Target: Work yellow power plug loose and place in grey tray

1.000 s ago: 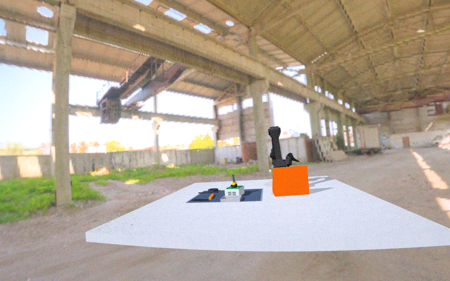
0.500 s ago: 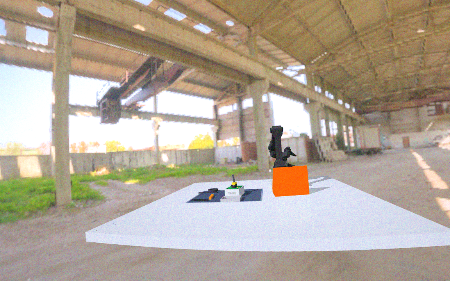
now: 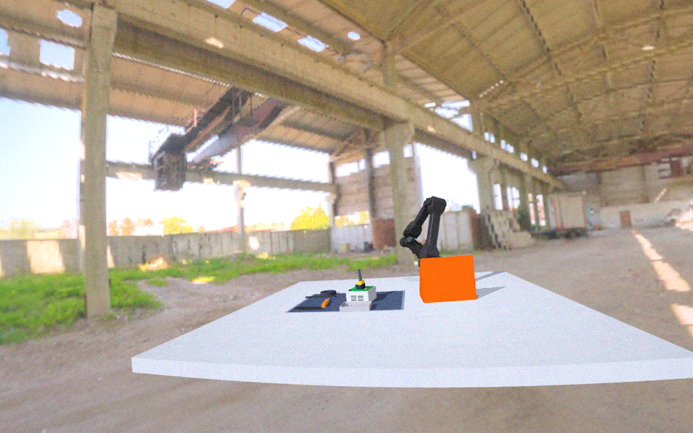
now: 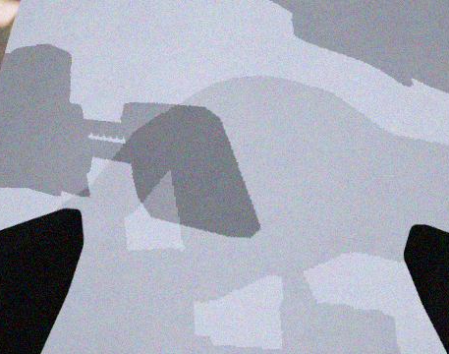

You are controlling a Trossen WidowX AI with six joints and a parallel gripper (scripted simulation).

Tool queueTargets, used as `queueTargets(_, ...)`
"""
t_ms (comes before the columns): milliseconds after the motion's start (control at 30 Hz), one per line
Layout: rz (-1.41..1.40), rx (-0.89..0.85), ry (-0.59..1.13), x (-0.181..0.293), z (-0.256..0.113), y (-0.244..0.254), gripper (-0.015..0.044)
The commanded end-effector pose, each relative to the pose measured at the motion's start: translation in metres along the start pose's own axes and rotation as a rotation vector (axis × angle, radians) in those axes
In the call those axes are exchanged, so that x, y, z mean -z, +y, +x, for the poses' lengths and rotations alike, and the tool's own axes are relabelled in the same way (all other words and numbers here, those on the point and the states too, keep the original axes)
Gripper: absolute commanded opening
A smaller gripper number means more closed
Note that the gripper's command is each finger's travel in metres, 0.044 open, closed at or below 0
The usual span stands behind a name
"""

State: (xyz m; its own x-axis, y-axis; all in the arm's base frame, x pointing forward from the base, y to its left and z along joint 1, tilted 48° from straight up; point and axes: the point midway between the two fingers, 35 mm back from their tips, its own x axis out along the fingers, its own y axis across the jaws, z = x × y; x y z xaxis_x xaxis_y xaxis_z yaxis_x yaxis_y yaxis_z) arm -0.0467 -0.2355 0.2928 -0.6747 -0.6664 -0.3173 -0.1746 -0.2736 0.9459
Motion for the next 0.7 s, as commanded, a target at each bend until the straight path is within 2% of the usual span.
queueTargets(0,-0.277,0.046,0.177,0.055,-0.019,-0.018,0.043)
queueTargets(133,-0.566,0.057,0.38,0.106,-0.051,-0.045,0.043)
queueTargets(200,-0.629,0.055,0.409,0.113,-0.06,-0.049,0.043)
queueTargets(333,-0.62,0.048,0.426,0.094,-0.079,-0.034,0.043)
queueTargets(500,-0.597,0.018,0.471,0.038,-0.111,0.003,0.043)
queueTargets(567,-0.59,0.005,0.486,0.019,-0.115,0.013,0.043)
queueTargets(667,-0.589,0.004,0.488,0.017,-0.116,0.015,0.043)
